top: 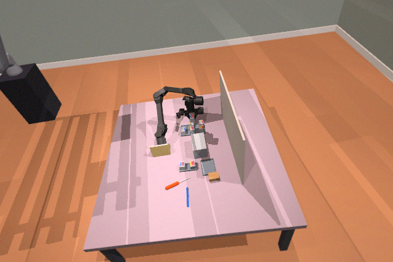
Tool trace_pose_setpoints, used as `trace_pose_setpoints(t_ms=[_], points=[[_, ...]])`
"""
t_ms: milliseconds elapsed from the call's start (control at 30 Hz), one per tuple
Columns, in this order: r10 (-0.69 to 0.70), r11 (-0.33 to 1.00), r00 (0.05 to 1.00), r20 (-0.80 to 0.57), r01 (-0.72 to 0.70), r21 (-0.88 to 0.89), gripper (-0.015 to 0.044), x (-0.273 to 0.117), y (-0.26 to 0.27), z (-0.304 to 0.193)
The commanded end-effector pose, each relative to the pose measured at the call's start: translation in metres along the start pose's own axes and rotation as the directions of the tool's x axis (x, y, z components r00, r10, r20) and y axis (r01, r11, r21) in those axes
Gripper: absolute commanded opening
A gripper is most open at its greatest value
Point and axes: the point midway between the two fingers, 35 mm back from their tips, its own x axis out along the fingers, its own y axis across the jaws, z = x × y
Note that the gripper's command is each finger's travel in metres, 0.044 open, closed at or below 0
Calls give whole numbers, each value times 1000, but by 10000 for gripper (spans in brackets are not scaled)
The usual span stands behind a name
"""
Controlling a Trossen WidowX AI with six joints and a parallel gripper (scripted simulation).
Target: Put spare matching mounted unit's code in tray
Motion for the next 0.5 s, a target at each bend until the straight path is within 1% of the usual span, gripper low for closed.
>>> trace_pose_setpoints(t_ms=[0, 467], points=[[-11, 1000, 1000, -12, 11, -8, 0, -4, -15, -12], [-13, 1000, 1000, -25, 12, -9, 0, -11, -62, -70]])
